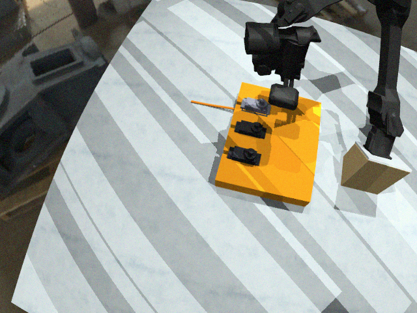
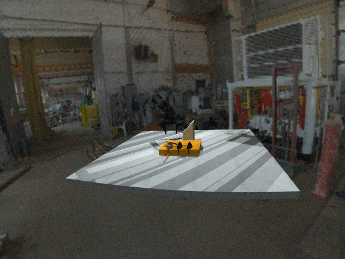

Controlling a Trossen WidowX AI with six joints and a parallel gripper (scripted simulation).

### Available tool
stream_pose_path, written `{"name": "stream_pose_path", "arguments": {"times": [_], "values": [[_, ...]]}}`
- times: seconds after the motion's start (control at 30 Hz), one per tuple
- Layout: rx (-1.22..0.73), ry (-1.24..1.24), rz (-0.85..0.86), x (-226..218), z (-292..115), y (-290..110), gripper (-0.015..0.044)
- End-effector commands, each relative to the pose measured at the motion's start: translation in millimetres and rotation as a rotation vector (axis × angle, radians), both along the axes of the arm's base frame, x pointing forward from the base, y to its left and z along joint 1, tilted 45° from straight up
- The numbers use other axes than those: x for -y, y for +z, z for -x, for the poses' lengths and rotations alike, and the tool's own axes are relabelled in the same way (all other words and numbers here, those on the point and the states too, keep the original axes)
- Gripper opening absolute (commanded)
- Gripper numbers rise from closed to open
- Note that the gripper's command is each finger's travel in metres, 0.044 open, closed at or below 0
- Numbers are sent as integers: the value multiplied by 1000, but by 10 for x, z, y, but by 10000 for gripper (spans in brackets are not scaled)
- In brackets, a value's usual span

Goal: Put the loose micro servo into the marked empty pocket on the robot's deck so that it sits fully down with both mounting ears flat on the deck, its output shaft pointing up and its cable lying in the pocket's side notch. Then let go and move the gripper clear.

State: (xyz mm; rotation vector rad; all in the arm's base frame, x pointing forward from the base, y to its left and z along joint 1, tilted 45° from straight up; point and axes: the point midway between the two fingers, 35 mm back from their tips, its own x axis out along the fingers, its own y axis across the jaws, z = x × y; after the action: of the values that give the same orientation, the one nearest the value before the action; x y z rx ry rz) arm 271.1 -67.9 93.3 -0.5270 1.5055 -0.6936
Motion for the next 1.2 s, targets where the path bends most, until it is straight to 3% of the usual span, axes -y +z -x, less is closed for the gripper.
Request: {"name": "stream_pose_path", "arguments": {"times": [0.0, 0.23, 0.47, 1.17], "values": [[-6, -7, 1, -145, 375, 116, 440], [-6, -6, 1, -160, 371, 132, 440], [-2, -3, 6, -422, 328, 418, 440], [-2, -3, 6, -422, 328, 418, 440]]}}
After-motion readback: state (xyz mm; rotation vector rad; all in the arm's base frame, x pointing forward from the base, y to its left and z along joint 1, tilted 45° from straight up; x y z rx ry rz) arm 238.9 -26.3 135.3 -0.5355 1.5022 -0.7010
